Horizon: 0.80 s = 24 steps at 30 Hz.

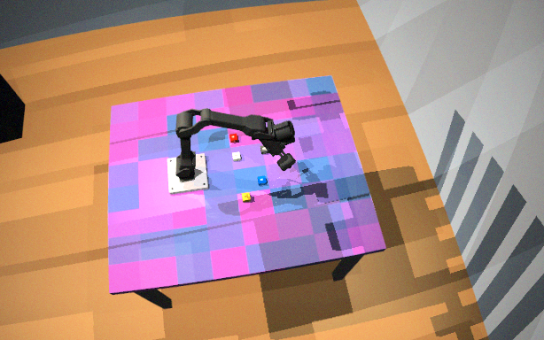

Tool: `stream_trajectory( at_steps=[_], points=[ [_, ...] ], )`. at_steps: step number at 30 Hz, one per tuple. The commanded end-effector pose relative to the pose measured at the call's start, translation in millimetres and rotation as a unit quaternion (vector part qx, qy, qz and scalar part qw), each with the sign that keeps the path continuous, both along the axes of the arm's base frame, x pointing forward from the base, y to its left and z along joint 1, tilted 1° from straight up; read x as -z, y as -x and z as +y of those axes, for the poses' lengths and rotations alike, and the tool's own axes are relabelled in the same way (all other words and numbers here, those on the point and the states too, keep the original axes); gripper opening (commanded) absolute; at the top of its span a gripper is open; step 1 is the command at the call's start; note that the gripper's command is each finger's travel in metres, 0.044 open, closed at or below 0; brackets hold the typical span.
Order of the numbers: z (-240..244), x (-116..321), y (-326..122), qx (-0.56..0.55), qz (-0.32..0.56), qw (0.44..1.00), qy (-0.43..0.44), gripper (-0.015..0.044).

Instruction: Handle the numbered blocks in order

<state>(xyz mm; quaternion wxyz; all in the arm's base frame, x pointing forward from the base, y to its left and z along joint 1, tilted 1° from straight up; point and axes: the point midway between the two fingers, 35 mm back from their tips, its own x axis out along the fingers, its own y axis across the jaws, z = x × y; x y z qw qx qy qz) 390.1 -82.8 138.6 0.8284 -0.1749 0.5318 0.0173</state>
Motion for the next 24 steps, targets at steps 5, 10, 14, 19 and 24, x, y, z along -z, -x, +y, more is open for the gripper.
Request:
stream_trajectory(
  at_steps=[5, 10, 14, 19, 24],
  points=[
    [-73.7, -2.7, 133.8, 0.137, 0.155, 0.975, -0.086, 0.0400],
    [-79.4, -7.0, 170.3, 0.173, 0.189, 0.959, -0.120, 0.0400],
    [-79.4, -7.0, 170.3, 0.173, 0.189, 0.959, -0.120, 0.0400],
    [-79.4, -7.0, 170.3, 0.173, 0.189, 0.959, -0.120, 0.0400],
    [-79.4, -7.0, 170.3, 0.173, 0.189, 0.959, -0.120, 0.0400]
  ],
)
